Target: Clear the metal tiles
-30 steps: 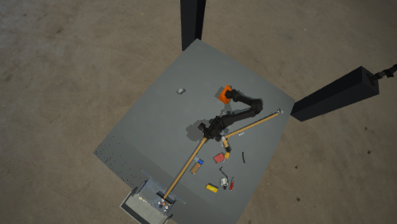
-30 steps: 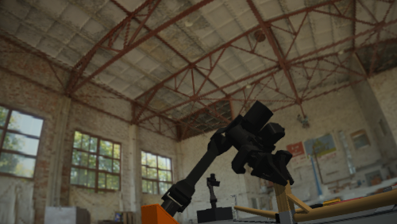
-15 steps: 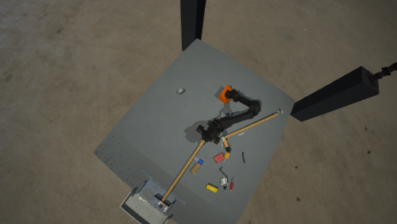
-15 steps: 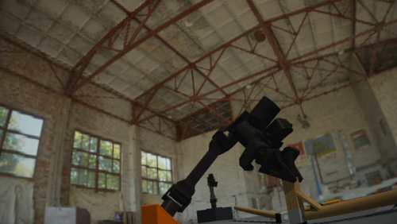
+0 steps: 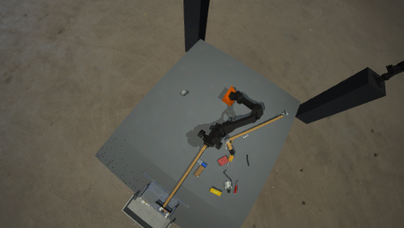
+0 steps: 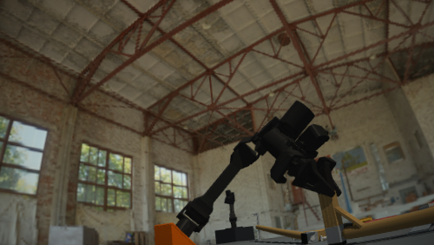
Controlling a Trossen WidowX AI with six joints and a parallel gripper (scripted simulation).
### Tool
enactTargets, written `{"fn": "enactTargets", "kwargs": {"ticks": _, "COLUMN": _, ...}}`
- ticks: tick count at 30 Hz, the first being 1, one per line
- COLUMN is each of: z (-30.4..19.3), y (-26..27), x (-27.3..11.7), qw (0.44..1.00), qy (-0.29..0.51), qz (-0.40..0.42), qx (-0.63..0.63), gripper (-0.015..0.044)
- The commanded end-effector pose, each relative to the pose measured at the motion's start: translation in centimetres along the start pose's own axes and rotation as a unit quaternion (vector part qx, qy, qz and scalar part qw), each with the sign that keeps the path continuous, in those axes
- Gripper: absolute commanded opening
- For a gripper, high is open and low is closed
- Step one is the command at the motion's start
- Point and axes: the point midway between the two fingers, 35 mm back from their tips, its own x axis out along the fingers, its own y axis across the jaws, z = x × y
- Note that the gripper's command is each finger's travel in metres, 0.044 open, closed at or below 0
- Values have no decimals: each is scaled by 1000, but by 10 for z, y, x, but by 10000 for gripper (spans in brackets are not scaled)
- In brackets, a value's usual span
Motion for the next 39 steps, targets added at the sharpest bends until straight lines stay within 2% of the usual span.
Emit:
{"fn": "enactTargets", "kwargs": {"ticks": 1, "z": 10, "y": 1, "x": 0, "qw": 1000, "qy": -8, "qz": -1, "qx": -2, "gripper": 0}}
{"fn": "enactTargets", "kwargs": {"ticks": 33, "z": 46, "y": -4, "x": 31, "qw": 1000, "qy": -10, "qz": -1, "qx": -3, "gripper": 0}}
{"fn": "enactTargets", "kwargs": {"ticks": 39, "z": 39, "y": -4, "x": 30, "qw": 1000, "qy": -3, "qz": 1, "qx": -2, "gripper": 0}}
